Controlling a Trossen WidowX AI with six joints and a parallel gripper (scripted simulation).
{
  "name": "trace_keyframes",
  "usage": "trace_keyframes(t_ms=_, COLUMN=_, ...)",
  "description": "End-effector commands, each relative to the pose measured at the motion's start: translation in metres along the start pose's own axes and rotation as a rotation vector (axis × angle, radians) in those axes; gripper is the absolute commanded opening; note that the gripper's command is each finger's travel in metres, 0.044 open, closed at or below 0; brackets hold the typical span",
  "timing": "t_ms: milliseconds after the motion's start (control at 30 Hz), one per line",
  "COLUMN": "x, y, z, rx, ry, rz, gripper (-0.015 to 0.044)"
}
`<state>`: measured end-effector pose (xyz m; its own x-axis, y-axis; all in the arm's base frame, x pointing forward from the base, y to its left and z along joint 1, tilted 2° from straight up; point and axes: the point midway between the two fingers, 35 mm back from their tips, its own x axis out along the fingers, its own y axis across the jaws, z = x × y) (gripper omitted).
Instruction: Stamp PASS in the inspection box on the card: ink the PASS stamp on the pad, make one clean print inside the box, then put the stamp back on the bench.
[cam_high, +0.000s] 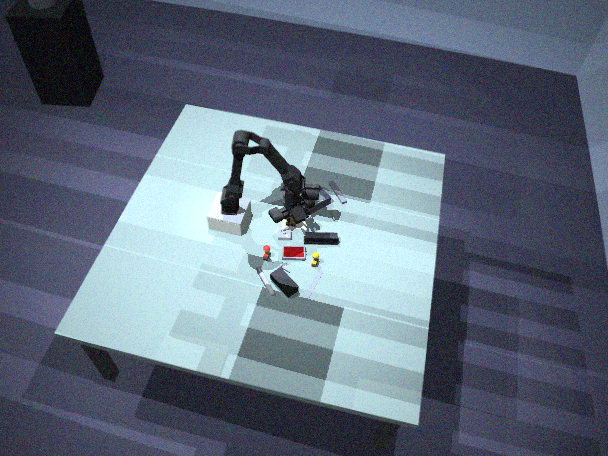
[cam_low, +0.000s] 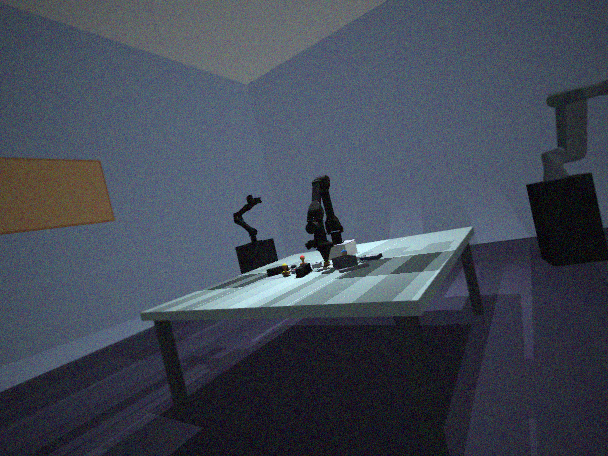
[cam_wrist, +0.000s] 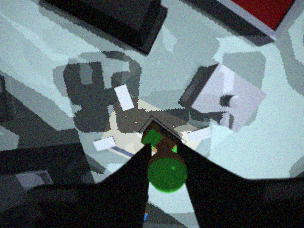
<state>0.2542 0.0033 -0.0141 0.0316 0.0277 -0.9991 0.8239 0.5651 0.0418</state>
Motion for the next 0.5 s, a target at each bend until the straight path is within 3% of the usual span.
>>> trace_keyframes(t_ms=0, x=0.0002, y=0.0006, z=0.0004, rx=0.004, ry=-0.002, rz=0.002, gripper=0.0000)
trace_keyframes(t_ms=467, x=-0.0059, y=0.0006, z=0.0005, rx=0.004, ry=-0.002, rz=0.002, gripper=0.0000)
